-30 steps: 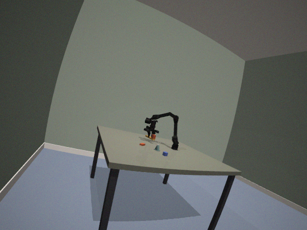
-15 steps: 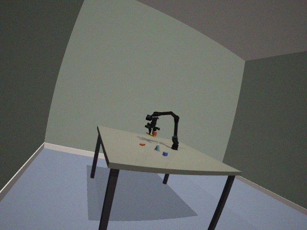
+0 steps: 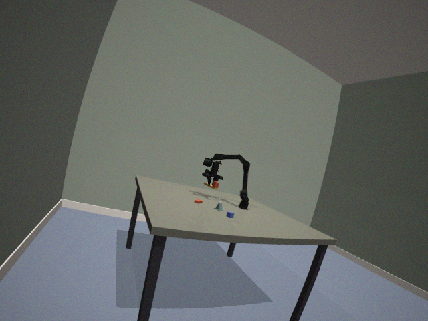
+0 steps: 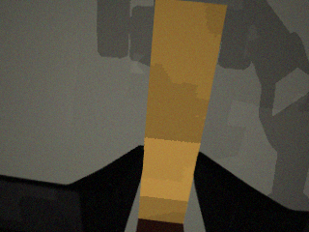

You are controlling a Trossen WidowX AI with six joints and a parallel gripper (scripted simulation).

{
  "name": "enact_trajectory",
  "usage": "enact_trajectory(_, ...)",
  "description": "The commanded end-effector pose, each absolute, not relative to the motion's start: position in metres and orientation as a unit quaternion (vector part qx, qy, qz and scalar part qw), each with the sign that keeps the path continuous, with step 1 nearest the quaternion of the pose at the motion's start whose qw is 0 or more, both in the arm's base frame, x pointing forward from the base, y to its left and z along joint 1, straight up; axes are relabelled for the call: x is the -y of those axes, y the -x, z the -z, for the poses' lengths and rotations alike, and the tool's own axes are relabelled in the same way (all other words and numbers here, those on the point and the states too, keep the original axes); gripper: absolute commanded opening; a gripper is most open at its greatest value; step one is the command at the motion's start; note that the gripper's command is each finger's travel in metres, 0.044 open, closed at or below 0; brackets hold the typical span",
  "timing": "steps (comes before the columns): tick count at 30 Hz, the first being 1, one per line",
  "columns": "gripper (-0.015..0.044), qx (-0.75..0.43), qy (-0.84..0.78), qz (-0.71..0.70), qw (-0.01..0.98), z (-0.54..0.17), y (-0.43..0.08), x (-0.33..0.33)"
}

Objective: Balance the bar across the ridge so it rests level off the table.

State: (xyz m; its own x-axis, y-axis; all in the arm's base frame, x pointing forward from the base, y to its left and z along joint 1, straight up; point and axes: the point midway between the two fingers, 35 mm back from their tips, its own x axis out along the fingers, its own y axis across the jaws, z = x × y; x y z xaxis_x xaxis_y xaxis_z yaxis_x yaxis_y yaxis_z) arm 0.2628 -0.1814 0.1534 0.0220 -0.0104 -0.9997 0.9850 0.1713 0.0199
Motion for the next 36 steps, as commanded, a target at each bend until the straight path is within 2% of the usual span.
enact_trajectory(1,0.0,-0.534,-0.453,0.45,0.554,-0.156,-0.273,0.169)
enact_trajectory(36,0.0,-0.559,-0.425,0.415,0.578,-0.158,-0.326,0.047)
